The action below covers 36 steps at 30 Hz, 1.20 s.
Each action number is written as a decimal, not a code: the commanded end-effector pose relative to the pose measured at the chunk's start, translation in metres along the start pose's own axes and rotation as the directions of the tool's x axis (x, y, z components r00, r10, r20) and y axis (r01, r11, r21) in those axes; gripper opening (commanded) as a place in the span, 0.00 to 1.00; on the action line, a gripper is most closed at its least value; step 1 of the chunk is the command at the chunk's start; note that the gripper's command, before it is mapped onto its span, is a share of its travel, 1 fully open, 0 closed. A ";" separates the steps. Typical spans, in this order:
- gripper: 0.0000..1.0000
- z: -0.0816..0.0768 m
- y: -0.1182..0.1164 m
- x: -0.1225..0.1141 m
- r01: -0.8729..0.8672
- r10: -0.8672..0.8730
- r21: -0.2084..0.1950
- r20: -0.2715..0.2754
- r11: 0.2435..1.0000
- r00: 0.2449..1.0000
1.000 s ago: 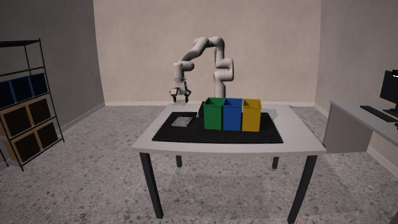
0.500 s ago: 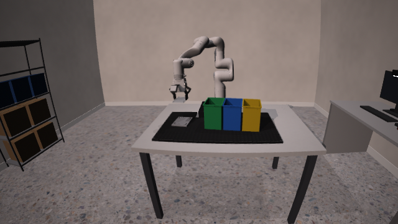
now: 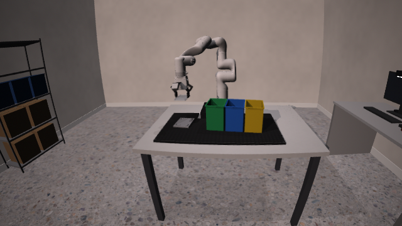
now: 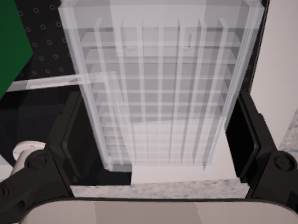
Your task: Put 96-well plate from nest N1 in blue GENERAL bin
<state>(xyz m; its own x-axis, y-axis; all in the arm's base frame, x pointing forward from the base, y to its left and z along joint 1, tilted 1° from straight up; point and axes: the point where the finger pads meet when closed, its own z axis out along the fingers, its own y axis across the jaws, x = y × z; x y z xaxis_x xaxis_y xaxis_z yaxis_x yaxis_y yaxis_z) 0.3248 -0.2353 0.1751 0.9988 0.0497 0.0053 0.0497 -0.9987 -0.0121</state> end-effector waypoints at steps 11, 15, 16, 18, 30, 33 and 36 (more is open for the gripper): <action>0.00 -0.027 0.000 0.001 0.000 0.000 -0.002 -0.003 1.000 1.000; 0.00 -0.030 0.000 0.001 0.000 0.000 -0.002 -0.003 1.000 1.000; 0.00 -0.032 0.000 0.001 0.000 0.000 -0.002 -0.003 1.000 1.000; 0.00 -0.035 0.000 0.001 0.000 0.000 -0.002 -0.003 1.000 1.000; 0.00 -0.035 0.000 0.001 0.000 0.000 -0.002 -0.003 1.000 1.000; 0.00 -0.035 0.000 0.001 0.000 0.000 -0.002 -0.003 1.000 1.000; 0.00 -0.034 -0.006 0.001 -0.006 0.006 -0.002 -0.003 1.000 1.000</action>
<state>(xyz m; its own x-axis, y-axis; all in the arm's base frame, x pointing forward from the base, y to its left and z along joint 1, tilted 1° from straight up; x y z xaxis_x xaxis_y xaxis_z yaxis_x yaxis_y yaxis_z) 0.3245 -0.2352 0.2082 0.9988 0.0485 0.0053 0.0486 -0.9987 -0.0120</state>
